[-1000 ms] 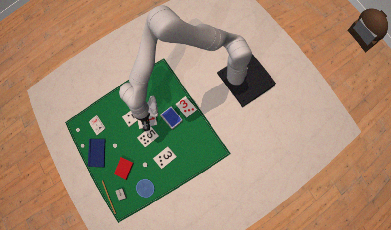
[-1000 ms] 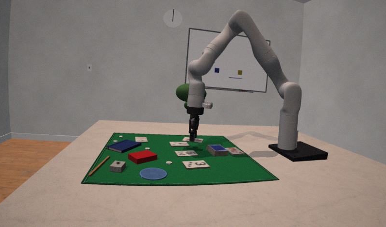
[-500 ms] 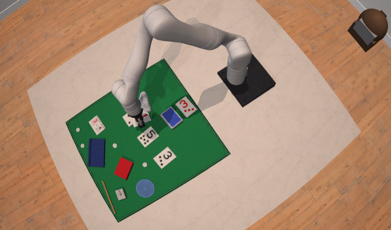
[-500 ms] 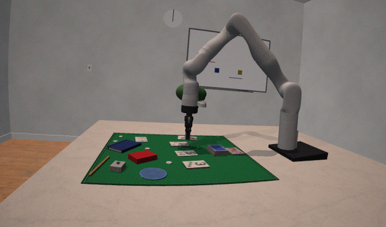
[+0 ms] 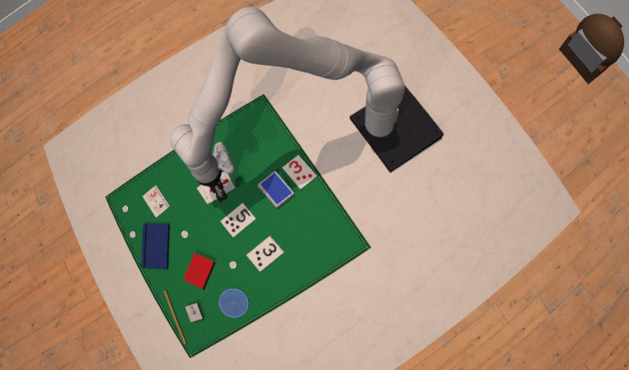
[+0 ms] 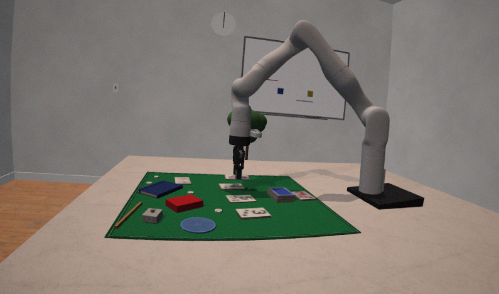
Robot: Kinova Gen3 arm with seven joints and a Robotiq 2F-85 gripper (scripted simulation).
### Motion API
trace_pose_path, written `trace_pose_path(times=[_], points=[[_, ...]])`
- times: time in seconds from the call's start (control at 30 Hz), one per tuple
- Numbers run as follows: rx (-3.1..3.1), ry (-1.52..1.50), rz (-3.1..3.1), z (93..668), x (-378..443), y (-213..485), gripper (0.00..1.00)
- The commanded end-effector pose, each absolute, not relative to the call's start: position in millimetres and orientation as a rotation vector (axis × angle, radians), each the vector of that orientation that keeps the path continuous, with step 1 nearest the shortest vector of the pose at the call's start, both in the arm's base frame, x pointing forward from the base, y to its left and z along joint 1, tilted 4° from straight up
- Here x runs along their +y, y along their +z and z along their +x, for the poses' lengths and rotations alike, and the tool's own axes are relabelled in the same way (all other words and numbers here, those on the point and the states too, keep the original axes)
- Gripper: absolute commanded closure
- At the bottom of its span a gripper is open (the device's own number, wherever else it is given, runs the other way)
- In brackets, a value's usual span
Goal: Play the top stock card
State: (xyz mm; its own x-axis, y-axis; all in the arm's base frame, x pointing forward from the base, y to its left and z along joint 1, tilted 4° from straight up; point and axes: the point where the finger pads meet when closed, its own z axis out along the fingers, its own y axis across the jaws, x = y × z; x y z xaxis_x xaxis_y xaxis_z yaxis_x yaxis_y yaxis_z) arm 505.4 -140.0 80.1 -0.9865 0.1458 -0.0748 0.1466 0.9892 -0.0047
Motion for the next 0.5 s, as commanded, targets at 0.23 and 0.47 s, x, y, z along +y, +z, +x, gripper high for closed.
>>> trace_pose_path(times=[0.23, 0.47], points=[[3.063, -0.018, 0.14, 512.4, -152.9, 80.7, 0.28], [3.064, -0.019, 0.104, 514.6, -156.7, 81.0, 0.28]])
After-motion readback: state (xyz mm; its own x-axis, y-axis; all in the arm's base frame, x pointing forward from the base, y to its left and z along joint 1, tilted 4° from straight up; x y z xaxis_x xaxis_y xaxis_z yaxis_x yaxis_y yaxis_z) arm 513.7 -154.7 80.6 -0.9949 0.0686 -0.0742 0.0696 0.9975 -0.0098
